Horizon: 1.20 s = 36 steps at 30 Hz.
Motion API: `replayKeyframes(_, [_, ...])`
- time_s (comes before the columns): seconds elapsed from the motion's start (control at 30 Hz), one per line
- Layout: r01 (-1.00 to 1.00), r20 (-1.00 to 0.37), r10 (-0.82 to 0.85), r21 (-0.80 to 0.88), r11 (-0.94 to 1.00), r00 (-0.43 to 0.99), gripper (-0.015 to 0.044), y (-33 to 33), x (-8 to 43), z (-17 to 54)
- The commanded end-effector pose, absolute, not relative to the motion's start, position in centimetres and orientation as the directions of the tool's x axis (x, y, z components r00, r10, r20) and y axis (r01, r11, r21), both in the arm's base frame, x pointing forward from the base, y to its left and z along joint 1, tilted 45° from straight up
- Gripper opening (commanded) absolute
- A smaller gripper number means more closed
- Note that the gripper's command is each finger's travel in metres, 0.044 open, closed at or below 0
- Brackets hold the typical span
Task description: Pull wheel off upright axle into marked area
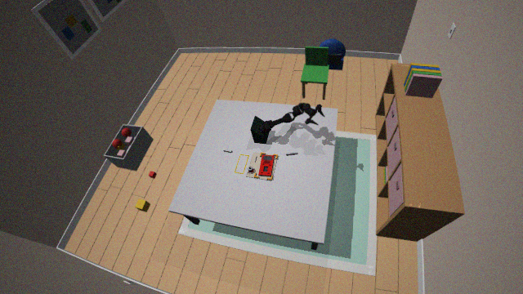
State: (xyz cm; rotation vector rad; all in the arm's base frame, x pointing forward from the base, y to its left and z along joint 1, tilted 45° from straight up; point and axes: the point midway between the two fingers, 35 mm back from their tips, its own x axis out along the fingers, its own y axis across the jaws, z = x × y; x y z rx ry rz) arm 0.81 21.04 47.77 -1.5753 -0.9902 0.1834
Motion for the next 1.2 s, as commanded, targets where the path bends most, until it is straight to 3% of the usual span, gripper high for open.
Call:
replayKeyframes(0.0, [0.478,0.401,0.669,-0.875,0.077,0.626,0.0374,20.9,0.9,47.9])
replayKeyframes(0.1, [0.395,0.426,0.637,-0.896,0.200,0.642,0.0300,18.6,2.4,49.6])
replayKeyframes(0.37, [0.132,0.479,0.528,-0.815,0.564,0.701,0.0300,10.6,8.1,53.4])
replayKeyframes(0.63, [-0.082,0.462,0.421,-0.593,0.801,0.781,0.0300,3.7,14.5,54.1])
replayKeyframes(0.9, [-0.273,0.363,0.328,-0.195,0.942,0.872,0.0300,-2.2,21.5,51.6])
replayKeyframes(1.17, [-0.287,0.163,0.251,0.263,0.921,0.954,0.0300,-8.1,29.2,46.0])
